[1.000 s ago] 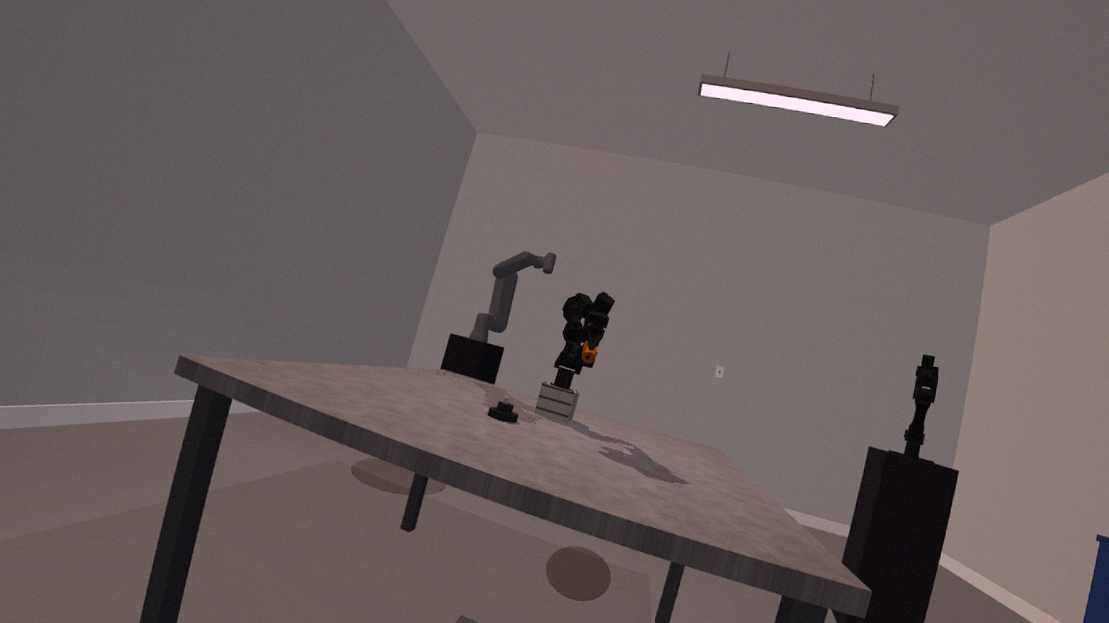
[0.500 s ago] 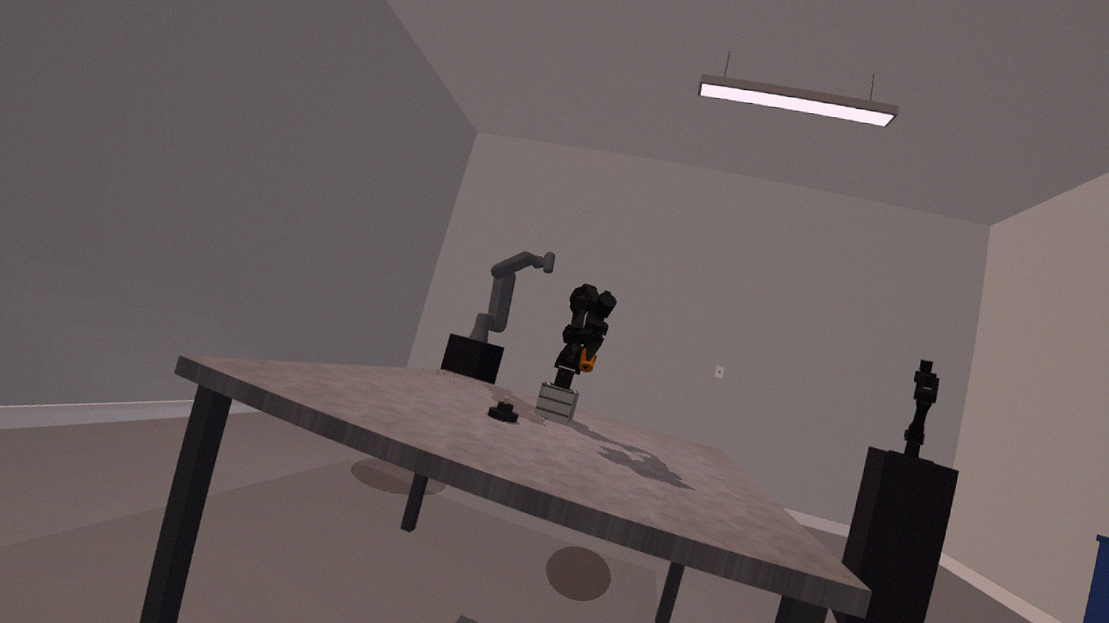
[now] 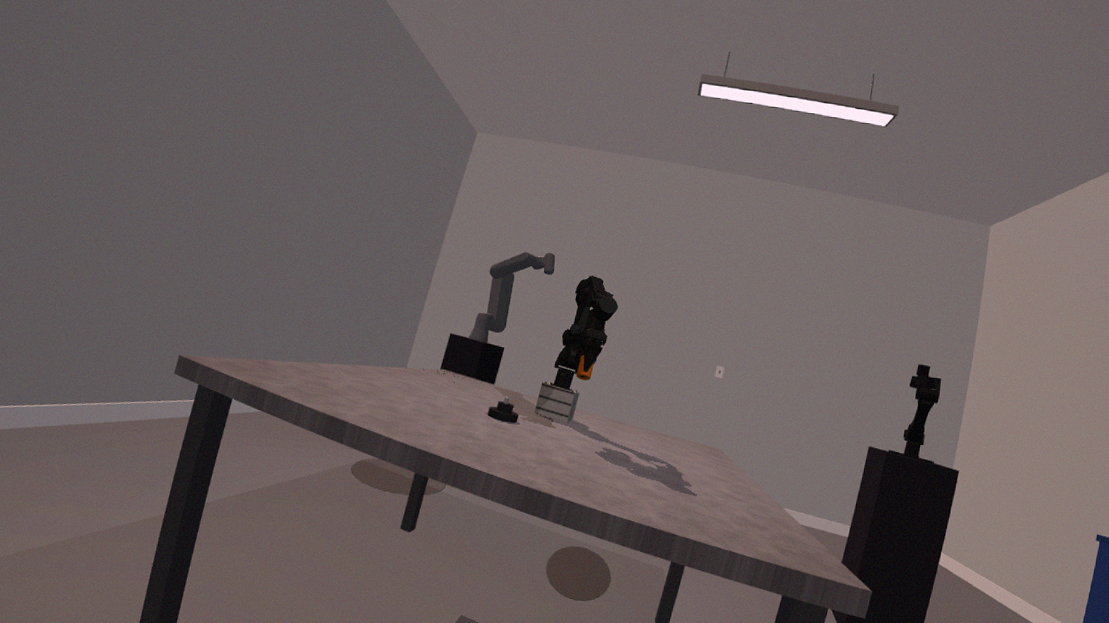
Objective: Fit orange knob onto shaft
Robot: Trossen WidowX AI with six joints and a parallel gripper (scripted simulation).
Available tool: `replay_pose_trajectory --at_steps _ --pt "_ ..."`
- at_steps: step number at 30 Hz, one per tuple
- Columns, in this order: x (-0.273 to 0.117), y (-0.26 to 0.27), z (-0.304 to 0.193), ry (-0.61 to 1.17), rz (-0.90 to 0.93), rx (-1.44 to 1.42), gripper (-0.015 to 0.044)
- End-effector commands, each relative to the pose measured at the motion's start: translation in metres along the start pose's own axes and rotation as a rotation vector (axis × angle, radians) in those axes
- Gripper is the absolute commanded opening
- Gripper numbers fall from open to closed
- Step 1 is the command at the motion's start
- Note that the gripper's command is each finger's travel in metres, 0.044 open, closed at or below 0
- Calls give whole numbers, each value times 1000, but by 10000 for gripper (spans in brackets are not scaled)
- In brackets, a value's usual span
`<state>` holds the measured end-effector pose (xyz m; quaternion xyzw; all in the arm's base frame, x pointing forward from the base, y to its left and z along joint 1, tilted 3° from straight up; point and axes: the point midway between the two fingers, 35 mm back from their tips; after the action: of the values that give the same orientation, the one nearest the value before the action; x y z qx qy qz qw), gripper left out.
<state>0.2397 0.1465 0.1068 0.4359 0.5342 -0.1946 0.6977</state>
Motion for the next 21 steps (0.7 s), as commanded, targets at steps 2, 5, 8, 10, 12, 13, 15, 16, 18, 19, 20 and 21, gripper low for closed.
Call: replay_pose_trajectory --at_steps 2,5,8,10,12,13,15,16,18,19,20,21 --pt "7 1 0 21 -85 -5 0" --pt "11 1 0 32 -135 -5 0" --pt "16 1 -1 43 -185 -5 0" --pt "19 0 -1 50 -218 -5 0" --pt "22 0 -1 58 -251 -4 0" --pt "24 0 -1 62 -268 -4 0" --pt "27 -1 -1 69 -301 -3 0" --pt "28 -1 -1 73 -317 -2 0" --pt "31 -1 -1 82 -351 -1 0" --pt "32 -2 -1 82 -351 -1 0" --pt "34 -2 -1 82 -351 -1 0" --pt "36 -2 -1 82 -352 -1 0"
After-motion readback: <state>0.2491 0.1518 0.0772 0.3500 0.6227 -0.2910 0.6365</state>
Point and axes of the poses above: the point midway between the two fingers, 35 mm back from their tips, its own x axis out along the fingers, its own y axis across the jaws, z = x × y, and after that the axes turned 12 degrees about -x, right-handed
